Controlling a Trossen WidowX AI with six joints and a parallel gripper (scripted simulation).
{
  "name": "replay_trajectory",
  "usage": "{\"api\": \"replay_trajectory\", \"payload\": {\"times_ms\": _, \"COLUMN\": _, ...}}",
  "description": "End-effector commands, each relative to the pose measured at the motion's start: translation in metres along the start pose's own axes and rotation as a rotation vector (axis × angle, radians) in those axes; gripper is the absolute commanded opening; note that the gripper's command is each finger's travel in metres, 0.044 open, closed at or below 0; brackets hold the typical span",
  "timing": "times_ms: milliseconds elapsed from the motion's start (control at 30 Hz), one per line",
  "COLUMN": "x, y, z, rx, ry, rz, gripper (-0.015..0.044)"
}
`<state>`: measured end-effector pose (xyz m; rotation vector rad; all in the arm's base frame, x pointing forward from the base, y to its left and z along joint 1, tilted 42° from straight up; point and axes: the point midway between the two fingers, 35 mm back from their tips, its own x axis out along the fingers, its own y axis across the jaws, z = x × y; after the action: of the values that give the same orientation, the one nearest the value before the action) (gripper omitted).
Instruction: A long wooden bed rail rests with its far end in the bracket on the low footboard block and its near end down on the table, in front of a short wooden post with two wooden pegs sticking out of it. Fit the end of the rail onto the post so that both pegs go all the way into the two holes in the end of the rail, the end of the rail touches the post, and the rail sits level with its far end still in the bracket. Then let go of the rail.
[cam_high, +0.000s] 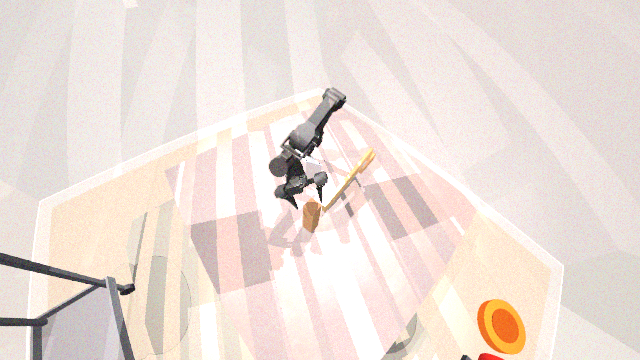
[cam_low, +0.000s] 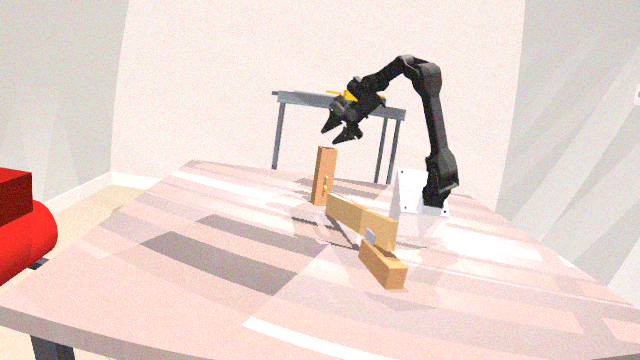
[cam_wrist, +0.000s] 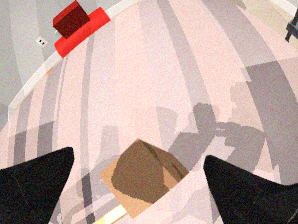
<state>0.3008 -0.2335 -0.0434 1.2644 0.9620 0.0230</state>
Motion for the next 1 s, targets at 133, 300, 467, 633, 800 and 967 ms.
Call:
{"api": "replay_trajectory", "payload": {"times_ms": 133, "x": 0.027, "y": 0.056, "z": -0.023, "rx": -0.906, "ry": 0.162, "rz": -0.121, "gripper": 0.0440}}
{"api": "replay_trajectory", "payload": {"times_ms": 300, "x": 0.046, "y": 0.074, "z": -0.049, "rx": -1.184, "ry": 0.283, "rz": -0.099, "gripper": 0.0440}}
{"api": "replay_trajectory", "payload": {"times_ms": 467, "x": 0.059, "y": 0.084, "z": -0.088, "rx": -1.525, "ry": 0.435, "rz": 0.003, "gripper": 0.0440}}
{"api": "replay_trajectory", "payload": {"times_ms": 633, "x": 0.067, "y": 0.091, "z": -0.128, "rx": -1.871, "ry": 0.582, "rz": 0.165, "gripper": 0.0440}}
{"api": "replay_trajectory", "payload": {"times_ms": 800, "x": 0.069, "y": 0.095, "z": -0.158, "rx": -2.116, "ry": 0.678, "rz": 0.326, "gripper": 0.0440}}
{"api": "replay_trajectory", "payload": {"times_ms": 967, "x": 0.068, "y": 0.098, "z": -0.186, "rx": -2.327, "ry": 0.751, "rz": 0.506, "gripper": 0.0440}}
